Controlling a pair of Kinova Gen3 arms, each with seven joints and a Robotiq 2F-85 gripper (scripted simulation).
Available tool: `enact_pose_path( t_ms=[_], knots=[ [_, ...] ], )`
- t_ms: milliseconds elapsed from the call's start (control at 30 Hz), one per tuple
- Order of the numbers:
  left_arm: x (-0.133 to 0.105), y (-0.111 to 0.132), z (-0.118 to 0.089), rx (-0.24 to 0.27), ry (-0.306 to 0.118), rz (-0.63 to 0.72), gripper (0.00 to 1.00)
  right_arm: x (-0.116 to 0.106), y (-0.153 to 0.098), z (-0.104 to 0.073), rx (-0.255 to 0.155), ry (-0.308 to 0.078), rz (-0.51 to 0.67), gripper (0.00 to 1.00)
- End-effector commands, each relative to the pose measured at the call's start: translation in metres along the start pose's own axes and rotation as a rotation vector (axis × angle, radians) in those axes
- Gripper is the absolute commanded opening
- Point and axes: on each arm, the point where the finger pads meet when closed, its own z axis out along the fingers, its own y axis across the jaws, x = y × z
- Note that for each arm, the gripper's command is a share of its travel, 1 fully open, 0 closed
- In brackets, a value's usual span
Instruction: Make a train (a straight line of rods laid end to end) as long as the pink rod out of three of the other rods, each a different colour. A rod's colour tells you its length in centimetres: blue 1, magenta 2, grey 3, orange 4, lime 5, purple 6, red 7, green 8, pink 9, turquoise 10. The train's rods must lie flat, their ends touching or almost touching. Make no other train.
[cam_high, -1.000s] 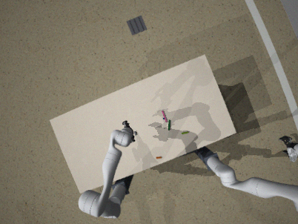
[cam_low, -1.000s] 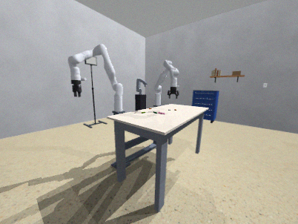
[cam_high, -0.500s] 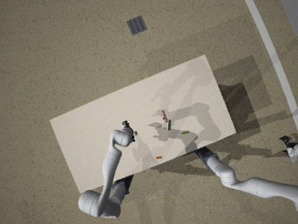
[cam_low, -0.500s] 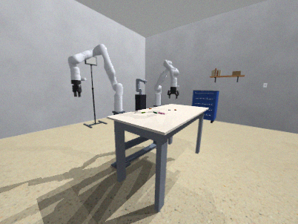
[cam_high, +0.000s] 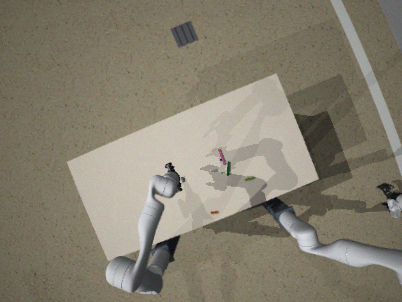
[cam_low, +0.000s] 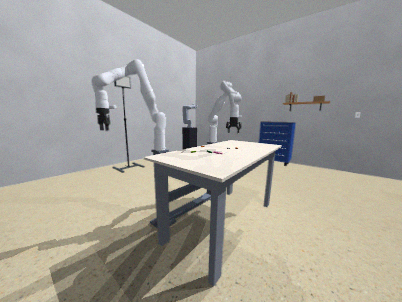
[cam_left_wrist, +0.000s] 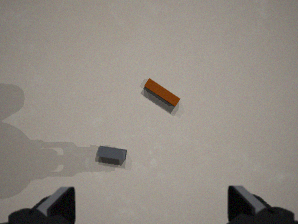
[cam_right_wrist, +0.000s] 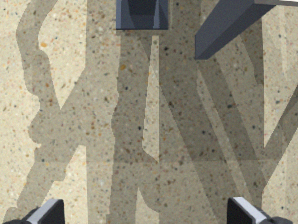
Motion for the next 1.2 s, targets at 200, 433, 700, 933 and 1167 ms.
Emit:
enact_pose_path(
  t_ms=[200, 433, 700, 933, 1167],
  knots=[
    [0.000, 0.000, -0.001, -0.002, -0.001, -0.001, 1.000, 0.000, 0.000, -0.001, 0.000, -0.002, 0.000, 1.000],
    [-0.002, -0.002, 0.000, -0.001, -0.001, -0.012, 1.000, 0.000, 0.000, -0.001, 0.000, -0.002, 0.000, 1.000],
    [-0.009, -0.011, 0.004, 0.002, -0.001, -0.068, 1.000, 0.000, 0.000, -0.001, 0.000, -0.002, 0.000, 1.000],
    [-0.017, -0.023, 0.009, 0.005, -0.001, -0.135, 1.000, 0.000, 0.000, -0.001, 0.000, -0.002, 0.000, 1.000],
    [-0.031, -0.046, 0.018, 0.010, 0.000, -0.272, 1.000, 0.000, 0.000, -0.001, 0.000, -0.002, 0.000, 1.000]
  ],
)
